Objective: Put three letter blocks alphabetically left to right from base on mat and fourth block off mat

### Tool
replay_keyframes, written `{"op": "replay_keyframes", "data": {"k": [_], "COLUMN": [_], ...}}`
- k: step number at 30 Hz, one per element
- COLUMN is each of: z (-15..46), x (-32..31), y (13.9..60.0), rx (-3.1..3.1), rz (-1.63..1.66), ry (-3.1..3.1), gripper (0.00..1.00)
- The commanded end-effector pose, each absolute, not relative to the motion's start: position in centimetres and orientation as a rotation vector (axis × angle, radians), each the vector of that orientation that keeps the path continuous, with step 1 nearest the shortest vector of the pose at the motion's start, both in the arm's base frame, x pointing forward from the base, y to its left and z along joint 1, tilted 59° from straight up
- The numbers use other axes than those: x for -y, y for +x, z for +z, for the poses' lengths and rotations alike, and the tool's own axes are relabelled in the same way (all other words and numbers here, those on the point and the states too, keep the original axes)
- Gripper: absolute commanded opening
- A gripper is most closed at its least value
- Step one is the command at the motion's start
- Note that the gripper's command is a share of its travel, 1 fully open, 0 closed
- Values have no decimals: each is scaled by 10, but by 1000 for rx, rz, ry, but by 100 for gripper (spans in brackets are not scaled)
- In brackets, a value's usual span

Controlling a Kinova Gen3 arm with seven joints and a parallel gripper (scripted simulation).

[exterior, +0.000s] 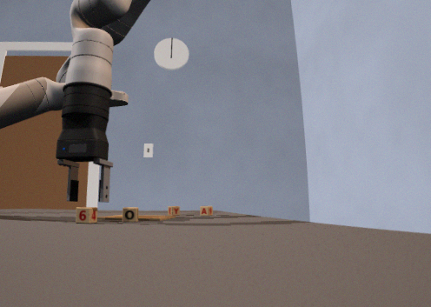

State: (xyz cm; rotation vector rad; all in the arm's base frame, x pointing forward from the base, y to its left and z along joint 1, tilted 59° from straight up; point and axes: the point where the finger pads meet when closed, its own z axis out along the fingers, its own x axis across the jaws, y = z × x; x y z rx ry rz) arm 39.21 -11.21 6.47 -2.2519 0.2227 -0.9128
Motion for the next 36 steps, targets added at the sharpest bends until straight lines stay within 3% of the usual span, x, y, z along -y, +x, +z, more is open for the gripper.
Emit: {"op": "replay_keyframes", "data": {"k": [1,36], "z": [64,47], "x": [111,96], "y": [392,411], "rx": [-221,-224], "rz": [-915,-913], "ry": [-2251,-2252], "gripper": [100,100]}}
